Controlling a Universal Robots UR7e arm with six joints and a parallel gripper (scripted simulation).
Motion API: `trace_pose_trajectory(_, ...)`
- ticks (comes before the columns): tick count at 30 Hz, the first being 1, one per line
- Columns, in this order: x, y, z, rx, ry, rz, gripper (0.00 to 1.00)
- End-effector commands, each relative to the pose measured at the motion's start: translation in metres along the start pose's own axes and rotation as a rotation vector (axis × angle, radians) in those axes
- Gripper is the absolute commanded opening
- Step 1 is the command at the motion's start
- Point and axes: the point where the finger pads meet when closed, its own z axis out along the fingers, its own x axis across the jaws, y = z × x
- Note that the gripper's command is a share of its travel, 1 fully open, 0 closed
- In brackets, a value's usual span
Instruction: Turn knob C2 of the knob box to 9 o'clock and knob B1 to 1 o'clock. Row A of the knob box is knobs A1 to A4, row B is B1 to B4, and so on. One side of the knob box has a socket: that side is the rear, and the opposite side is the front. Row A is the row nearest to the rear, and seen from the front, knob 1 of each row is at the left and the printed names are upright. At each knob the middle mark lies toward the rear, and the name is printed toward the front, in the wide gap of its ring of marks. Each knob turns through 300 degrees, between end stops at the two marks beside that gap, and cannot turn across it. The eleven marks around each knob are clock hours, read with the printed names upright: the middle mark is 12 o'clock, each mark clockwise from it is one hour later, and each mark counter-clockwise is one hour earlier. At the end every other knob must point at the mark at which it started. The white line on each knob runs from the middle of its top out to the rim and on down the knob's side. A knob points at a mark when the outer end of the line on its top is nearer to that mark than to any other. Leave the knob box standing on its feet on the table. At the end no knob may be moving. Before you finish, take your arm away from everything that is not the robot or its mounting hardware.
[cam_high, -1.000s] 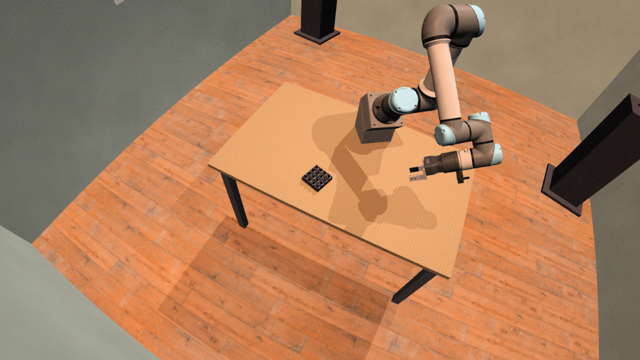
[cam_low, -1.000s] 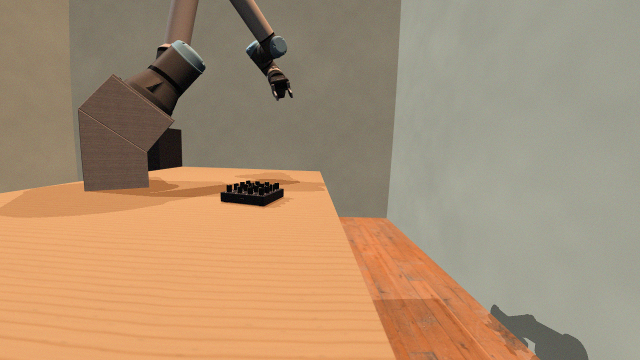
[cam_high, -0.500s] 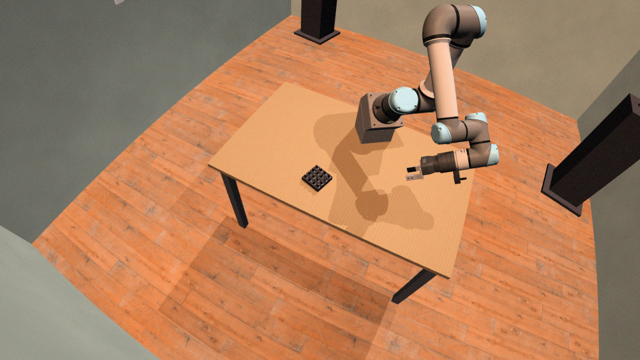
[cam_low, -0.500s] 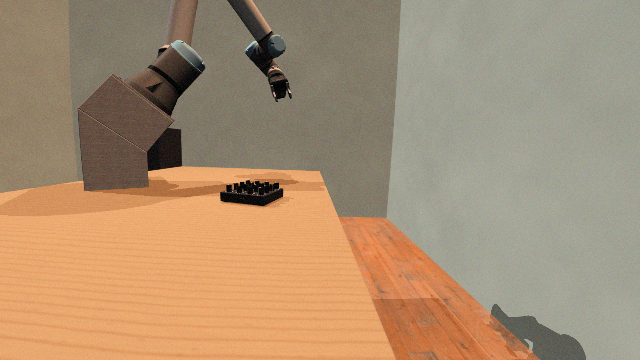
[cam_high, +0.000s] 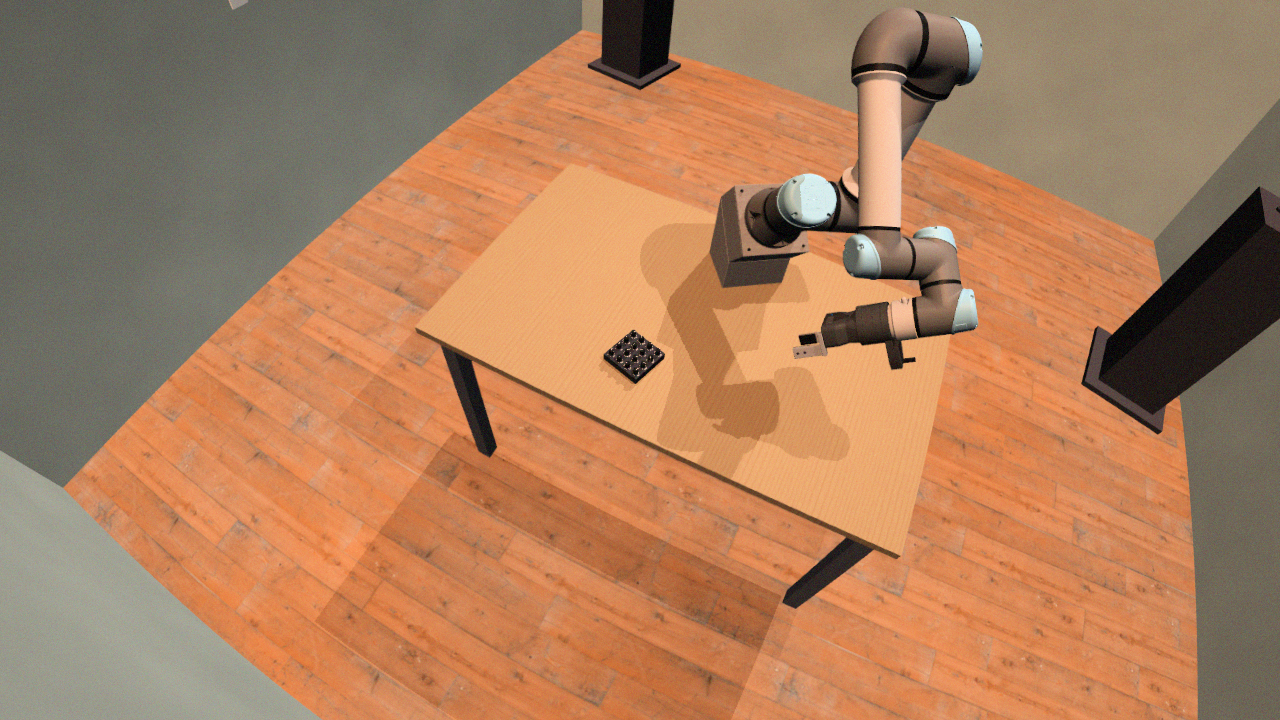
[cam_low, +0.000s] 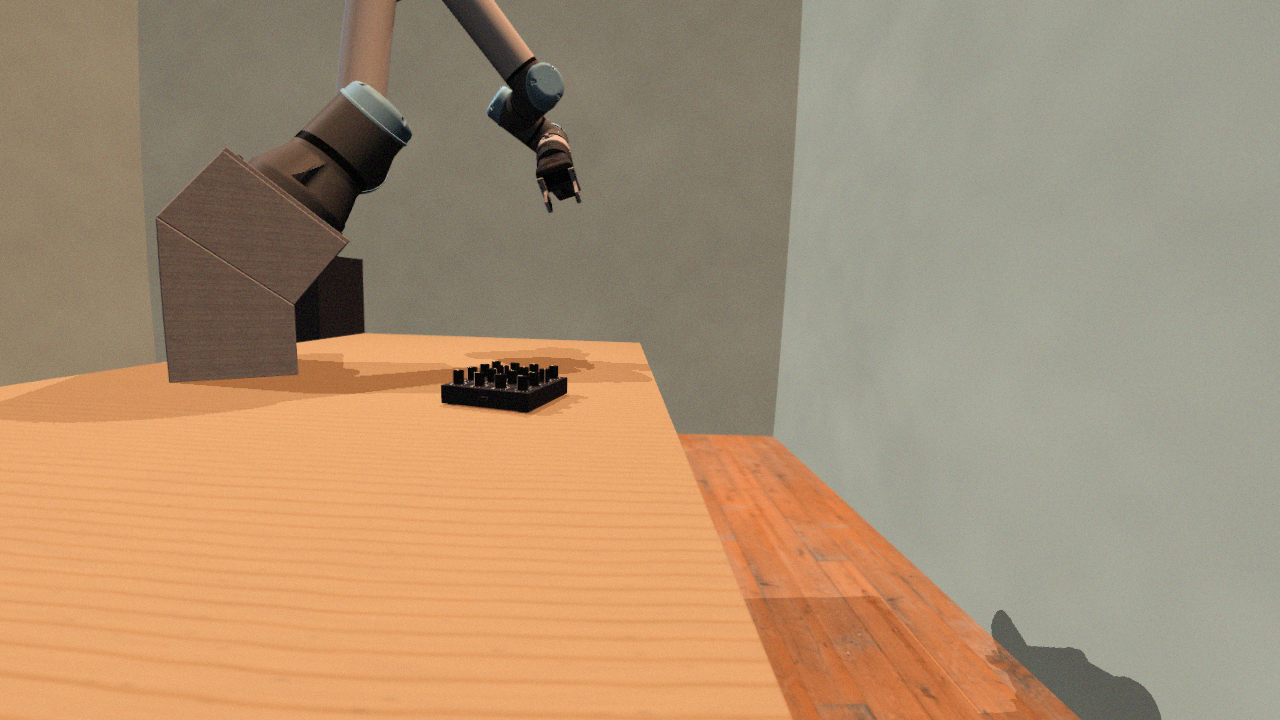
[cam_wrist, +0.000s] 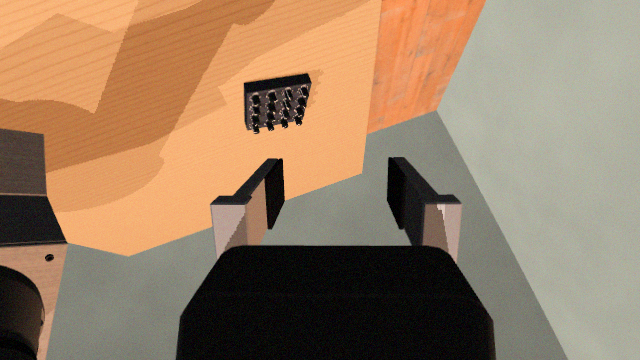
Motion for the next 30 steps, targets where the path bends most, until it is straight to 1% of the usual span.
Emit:
trace_pose_trajectory(1,-0.004,0.002,0.018,0.022,-0.042,0.060,1.00)
trace_pose_trajectory(9,-0.011,0.006,0.051,0.051,-0.126,0.179,1.00)
trace_pose_trajectory(11,-0.011,0.006,0.051,0.051,-0.126,0.179,1.00)
trace_pose_trajectory(26,-0.027,0.014,0.122,0.110,-0.303,0.428,1.00)
trace_pose_trajectory(28,-0.027,0.014,0.122,0.110,-0.303,0.428,1.00)
trace_pose_trajectory(30,-0.030,0.015,0.133,0.118,-0.330,0.463,1.00)
